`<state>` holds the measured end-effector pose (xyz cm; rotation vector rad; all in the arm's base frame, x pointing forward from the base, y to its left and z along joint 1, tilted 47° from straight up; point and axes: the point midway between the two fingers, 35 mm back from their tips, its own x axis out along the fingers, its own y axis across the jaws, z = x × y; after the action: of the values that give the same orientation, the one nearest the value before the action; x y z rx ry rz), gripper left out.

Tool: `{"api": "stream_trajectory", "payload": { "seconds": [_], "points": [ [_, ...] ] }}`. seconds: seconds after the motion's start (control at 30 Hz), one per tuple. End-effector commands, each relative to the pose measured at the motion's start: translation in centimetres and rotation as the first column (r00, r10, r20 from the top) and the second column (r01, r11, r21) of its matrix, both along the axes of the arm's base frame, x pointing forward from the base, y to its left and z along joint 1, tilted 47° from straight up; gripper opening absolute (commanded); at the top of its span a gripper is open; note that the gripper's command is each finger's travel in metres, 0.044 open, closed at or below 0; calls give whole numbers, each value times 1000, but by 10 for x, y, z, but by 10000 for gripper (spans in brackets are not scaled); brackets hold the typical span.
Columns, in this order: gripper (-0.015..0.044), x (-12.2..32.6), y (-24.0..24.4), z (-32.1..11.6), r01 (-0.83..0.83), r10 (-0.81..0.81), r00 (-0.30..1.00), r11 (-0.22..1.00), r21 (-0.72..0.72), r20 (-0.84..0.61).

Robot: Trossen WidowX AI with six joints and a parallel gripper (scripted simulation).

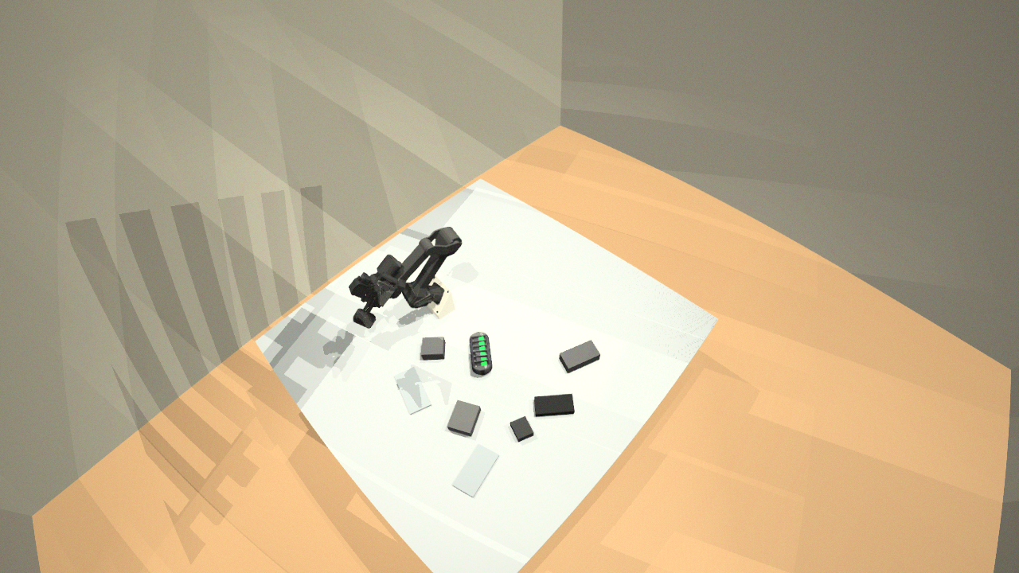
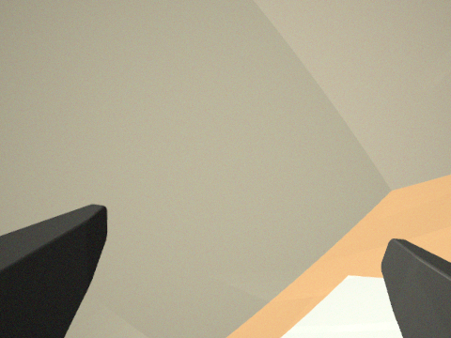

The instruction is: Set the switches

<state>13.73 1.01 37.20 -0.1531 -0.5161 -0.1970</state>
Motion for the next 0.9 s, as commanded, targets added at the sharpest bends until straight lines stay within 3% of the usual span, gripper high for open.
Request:
{"api": "stream_trajectory", "payload": {
  "seconds": [0.0, 0.13, 0.47, 0.67, 0.87],
  "points": [
    [374, 0, 0, 0, 0, 0, 1000, 1000, 0, 0],
    [269, -3, -2, 4, -15, 15, 1000, 1000, 17, 20],
    [6, -28, -60, 37, -193, 113, 955, 938, 287, 273],
    [0, -27, -91, 37, -243, 105, 937, 881, 405, 334],
    [0, -14, -134, 27, -311, 70, 916, 747, 588, 395]
  ]
}}
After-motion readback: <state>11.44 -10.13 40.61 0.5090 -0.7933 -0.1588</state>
